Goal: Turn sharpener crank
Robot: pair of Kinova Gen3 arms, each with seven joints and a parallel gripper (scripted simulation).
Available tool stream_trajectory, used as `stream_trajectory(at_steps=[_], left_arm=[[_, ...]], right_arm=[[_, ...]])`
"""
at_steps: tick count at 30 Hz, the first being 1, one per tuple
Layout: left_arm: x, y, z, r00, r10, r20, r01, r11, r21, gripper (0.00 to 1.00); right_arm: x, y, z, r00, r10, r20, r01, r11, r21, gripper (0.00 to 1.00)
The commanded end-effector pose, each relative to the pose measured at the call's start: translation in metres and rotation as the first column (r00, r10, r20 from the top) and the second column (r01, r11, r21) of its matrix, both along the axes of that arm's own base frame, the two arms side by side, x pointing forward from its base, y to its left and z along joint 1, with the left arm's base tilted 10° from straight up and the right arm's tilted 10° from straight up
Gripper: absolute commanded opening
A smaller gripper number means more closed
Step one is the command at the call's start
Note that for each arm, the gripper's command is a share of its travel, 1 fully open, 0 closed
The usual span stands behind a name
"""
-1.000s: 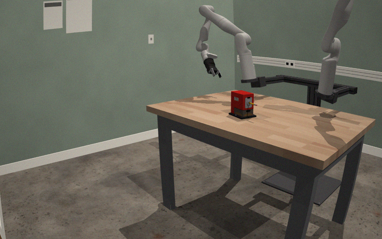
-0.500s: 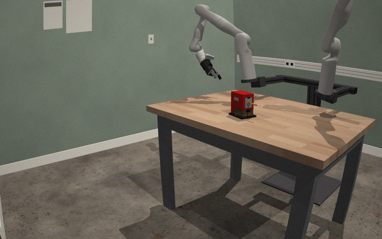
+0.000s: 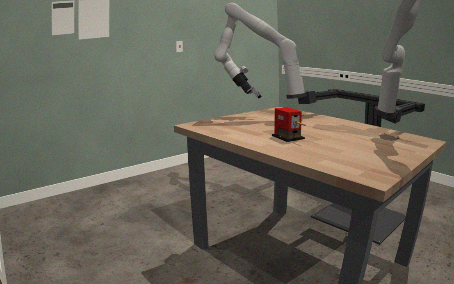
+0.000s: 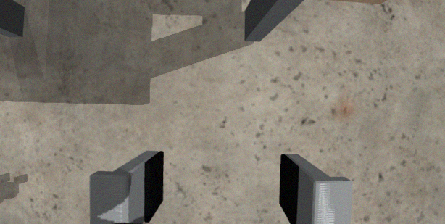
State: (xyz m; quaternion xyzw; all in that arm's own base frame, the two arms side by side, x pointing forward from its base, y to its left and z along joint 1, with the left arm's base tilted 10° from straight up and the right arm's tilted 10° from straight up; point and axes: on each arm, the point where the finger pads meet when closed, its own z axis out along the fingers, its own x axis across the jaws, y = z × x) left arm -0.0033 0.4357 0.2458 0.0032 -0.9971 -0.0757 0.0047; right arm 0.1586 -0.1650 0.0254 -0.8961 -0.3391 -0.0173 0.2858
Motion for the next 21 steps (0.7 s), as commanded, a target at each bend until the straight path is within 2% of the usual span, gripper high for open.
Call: stream_trajectory(at_steps=[1, 7, 9, 11, 21], left_arm=[[0.000, 0.000, 0.001, 1.000, 0.000, 0.000, 0.000, 1.000, 0.002, 1.00], [0.000, 0.000, 0.001, 1.000, 0.000, 0.000, 0.000, 1.000, 0.002, 1.00], [0.000, 0.000, 0.001, 1.000, 0.000, 0.000, 0.000, 1.000, 0.002, 1.00], [0.000, 0.000, 0.001, 1.000, 0.000, 0.000, 0.000, 1.000, 0.002, 1.00], [0.000, 0.000, 0.001, 1.000, 0.000, 0.000, 0.000, 1.000, 0.002, 1.00]], right_arm=[[0.010, 0.006, -0.005, 0.991, 0.137, -0.006, -0.137, 0.990, -0.038, 1.00], [0.026, 0.014, -0.011, 0.951, 0.309, -0.005, -0.309, 0.948, -0.081, 1.00], [0.026, 0.014, -0.011, 0.951, 0.309, -0.005, -0.309, 0.948, -0.081, 1.00], [0.035, 0.019, -0.014, 0.916, 0.402, -0.005, -0.400, 0.910, -0.105, 1.00], [0.063, 0.037, -0.022, 0.780, 0.626, -0.003, -0.617, 0.769, -0.167, 1.00]])
